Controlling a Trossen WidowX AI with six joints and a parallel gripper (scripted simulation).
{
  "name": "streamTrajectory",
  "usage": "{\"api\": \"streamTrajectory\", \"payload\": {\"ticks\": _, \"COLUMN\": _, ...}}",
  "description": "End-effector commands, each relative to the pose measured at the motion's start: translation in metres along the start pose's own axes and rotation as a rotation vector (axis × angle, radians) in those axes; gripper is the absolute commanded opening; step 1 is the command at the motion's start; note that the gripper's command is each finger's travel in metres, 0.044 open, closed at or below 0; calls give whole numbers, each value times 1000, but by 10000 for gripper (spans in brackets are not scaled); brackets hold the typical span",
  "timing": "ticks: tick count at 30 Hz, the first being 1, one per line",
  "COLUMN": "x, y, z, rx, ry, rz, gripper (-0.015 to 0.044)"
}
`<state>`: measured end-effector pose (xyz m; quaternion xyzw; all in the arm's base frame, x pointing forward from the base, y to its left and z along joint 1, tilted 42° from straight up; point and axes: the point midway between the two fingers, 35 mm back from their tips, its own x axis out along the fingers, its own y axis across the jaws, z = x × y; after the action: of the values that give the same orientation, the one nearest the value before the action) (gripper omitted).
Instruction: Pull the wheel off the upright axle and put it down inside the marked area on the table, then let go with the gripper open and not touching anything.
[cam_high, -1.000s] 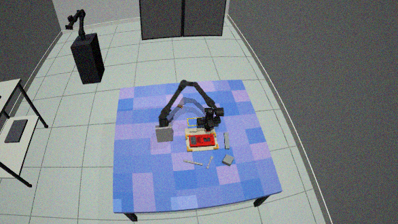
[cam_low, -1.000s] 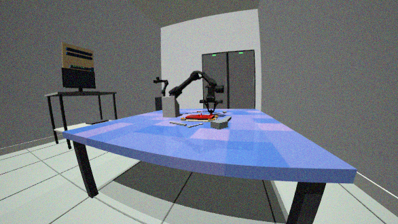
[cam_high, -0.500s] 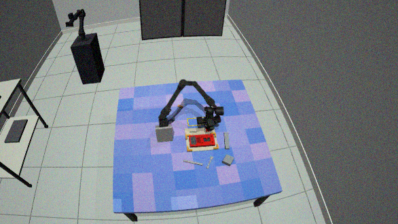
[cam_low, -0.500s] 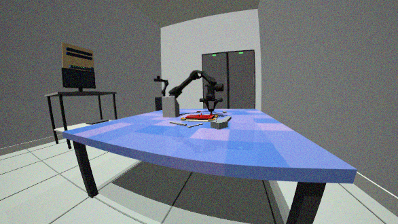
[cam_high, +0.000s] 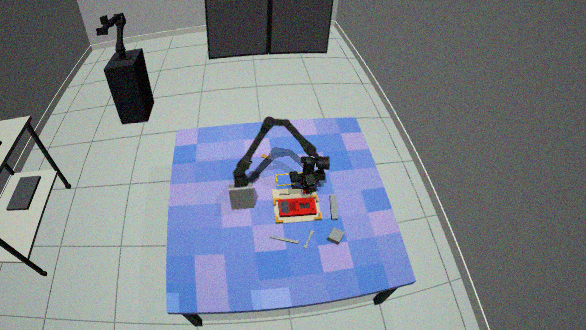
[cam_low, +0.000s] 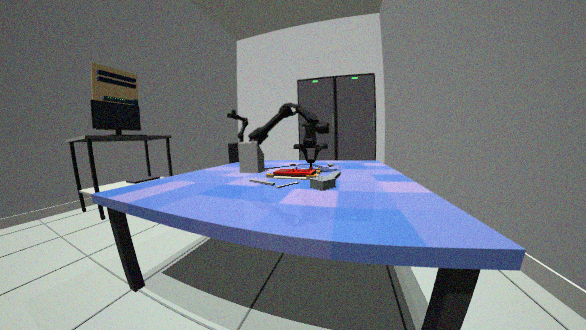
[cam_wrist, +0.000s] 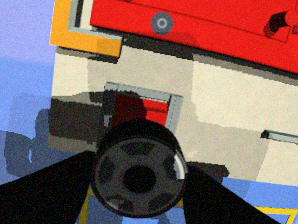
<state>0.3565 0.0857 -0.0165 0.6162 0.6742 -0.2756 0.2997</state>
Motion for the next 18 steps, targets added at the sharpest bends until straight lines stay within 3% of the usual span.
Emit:
{"api": "streamTrajectory", "payload": {"ticks": 1, "x": -4, "y": 1, "z": 1, "rx": 0, "ry": -1, "rz": 5, "gripper": 0}}
{"api": "streamTrajectory", "payload": {"ticks": 18, "x": -10, "y": 1, "z": 1, "rx": 1, "ry": -1, "rz": 7, "gripper": 0}}
